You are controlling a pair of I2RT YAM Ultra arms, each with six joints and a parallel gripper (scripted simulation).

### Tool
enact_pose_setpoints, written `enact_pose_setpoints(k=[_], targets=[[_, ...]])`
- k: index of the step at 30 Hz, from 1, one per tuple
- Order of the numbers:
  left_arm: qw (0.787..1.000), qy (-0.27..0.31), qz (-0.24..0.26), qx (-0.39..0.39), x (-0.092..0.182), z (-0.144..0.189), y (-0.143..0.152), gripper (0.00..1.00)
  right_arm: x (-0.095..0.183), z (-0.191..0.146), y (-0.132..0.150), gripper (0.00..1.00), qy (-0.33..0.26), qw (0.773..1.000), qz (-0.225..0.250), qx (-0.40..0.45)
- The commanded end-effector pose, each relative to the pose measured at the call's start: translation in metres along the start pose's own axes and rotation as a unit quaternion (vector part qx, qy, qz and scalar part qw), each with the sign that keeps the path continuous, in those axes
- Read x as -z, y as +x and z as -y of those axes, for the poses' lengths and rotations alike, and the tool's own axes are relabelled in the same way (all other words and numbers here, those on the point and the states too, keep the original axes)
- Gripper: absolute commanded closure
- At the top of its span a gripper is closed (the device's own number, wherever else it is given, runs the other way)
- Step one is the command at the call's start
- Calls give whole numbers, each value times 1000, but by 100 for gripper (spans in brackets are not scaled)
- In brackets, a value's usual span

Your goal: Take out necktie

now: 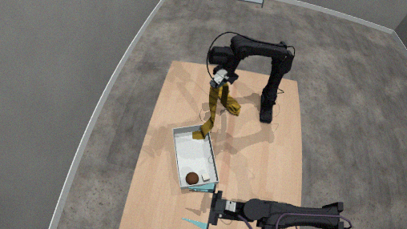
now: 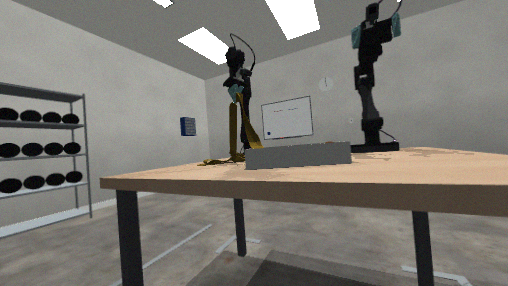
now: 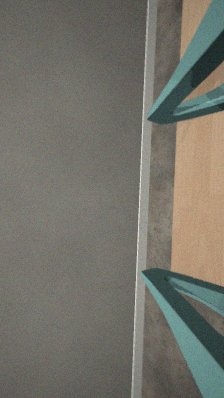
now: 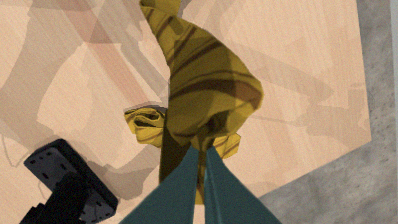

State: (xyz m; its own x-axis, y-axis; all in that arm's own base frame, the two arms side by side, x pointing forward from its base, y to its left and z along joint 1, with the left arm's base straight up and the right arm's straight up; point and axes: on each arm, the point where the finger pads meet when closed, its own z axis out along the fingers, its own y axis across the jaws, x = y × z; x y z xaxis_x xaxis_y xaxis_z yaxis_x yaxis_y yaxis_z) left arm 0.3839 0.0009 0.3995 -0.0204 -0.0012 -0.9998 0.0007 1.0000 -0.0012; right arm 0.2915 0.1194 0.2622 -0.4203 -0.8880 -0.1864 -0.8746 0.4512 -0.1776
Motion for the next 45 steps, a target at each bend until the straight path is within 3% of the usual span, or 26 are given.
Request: enact_pose_setpoints(k=[1,19,34,45], targets=[[1000,0,0,0,0,0,0,0,24,9,-1,96,-90,992,-94,2],[1000,0,0,0,0,0,0,0,17,80,31,96,-90,992,-94,2],[1000,0,0,0,0,0,0,0,8,173,72,96,-83,992,-91,2],[1000,0,0,0,0,0,0,0,4,214,91,96,-64,994,-84,2]])
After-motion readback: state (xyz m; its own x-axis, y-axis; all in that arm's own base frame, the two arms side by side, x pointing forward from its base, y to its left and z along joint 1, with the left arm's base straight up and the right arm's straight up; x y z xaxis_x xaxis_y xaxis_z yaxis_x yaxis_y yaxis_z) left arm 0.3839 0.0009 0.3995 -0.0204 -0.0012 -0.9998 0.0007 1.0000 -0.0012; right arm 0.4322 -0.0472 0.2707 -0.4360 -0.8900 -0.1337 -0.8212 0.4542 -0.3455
